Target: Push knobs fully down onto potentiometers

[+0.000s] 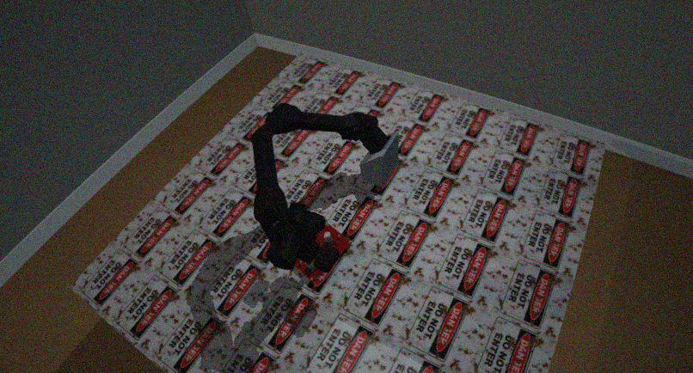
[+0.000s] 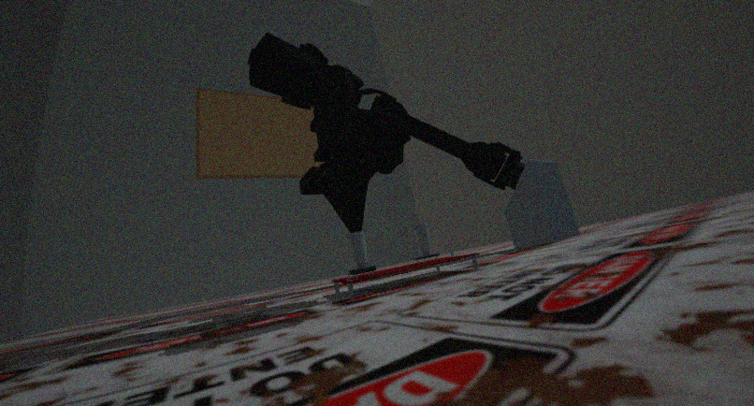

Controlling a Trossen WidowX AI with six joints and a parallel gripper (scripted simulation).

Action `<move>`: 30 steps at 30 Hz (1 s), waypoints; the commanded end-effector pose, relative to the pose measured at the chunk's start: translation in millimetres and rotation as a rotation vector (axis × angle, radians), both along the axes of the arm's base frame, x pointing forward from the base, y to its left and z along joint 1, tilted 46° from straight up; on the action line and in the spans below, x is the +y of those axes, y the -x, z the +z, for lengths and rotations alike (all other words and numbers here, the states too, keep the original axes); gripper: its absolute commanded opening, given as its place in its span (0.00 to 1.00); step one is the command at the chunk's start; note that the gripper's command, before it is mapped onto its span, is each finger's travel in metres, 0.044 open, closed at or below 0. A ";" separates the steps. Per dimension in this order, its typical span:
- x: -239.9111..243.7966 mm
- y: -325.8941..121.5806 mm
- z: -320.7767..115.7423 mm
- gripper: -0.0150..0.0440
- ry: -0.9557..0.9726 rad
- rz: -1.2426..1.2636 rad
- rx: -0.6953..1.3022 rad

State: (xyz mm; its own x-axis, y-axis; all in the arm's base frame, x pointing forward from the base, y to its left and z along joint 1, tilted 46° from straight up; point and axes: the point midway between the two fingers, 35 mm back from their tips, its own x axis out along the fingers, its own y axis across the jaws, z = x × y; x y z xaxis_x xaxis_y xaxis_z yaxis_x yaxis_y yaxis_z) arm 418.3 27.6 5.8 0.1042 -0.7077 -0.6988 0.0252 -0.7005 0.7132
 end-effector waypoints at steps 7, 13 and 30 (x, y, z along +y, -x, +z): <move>-4.3 -1.3 -1.9 0.25 0.003 -0.006 -0.001; -4.6 -1.3 -2.3 0.25 0.003 -0.006 -0.001; 6.6 0.5 8.3 0.34 0.005 -0.003 0.003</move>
